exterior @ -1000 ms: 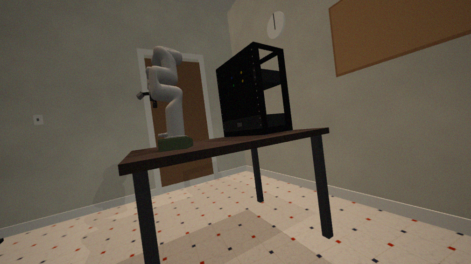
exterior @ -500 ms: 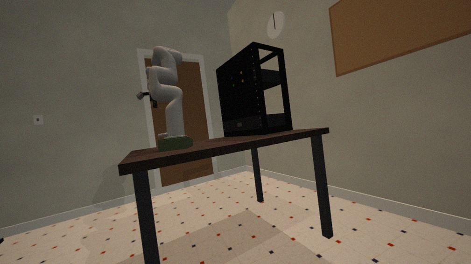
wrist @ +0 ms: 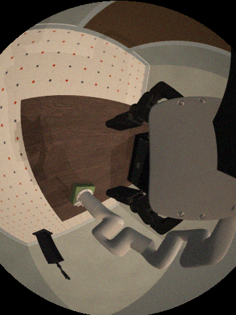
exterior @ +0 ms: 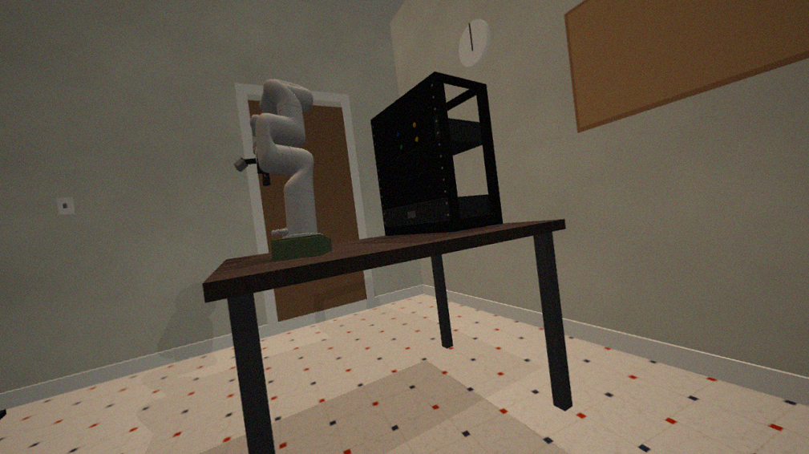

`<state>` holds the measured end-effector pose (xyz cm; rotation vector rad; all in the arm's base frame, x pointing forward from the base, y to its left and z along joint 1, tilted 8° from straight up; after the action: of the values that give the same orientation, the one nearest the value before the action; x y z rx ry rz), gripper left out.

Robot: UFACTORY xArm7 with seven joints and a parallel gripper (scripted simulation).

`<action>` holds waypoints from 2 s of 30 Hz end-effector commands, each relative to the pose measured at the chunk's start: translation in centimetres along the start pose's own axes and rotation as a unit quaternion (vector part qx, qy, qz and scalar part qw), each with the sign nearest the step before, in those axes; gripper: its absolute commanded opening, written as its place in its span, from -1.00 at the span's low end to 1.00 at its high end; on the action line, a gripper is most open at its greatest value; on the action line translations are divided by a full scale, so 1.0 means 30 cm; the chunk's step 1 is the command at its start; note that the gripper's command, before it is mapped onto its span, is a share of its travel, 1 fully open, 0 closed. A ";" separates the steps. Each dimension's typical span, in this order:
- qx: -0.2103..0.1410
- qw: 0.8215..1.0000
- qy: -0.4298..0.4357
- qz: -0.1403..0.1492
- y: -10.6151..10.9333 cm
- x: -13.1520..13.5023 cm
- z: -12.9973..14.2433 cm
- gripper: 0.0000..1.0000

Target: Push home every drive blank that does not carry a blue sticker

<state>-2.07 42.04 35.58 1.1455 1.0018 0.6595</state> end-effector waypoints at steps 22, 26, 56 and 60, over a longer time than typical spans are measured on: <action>0.003 1.000 -0.002 0.003 0.007 0.000 0.000 1.00; 0.004 1.000 -0.003 0.003 0.008 0.000 0.001 1.00; 0.046 0.998 -0.049 0.013 0.036 0.007 0.016 1.00; 0.054 0.997 -0.058 0.015 0.042 0.009 0.020 1.00</action>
<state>-1.43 42.33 36.45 1.2621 0.9407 0.5715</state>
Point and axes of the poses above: the point where the finger pads meet when closed, its own y axis back along the fingers, its own x axis across the jaws, z = x × y, the point moved 1 cm from there along y, back along the fingers, and after that the axes turned 4 degrees about -y, right-handed, at the moved point
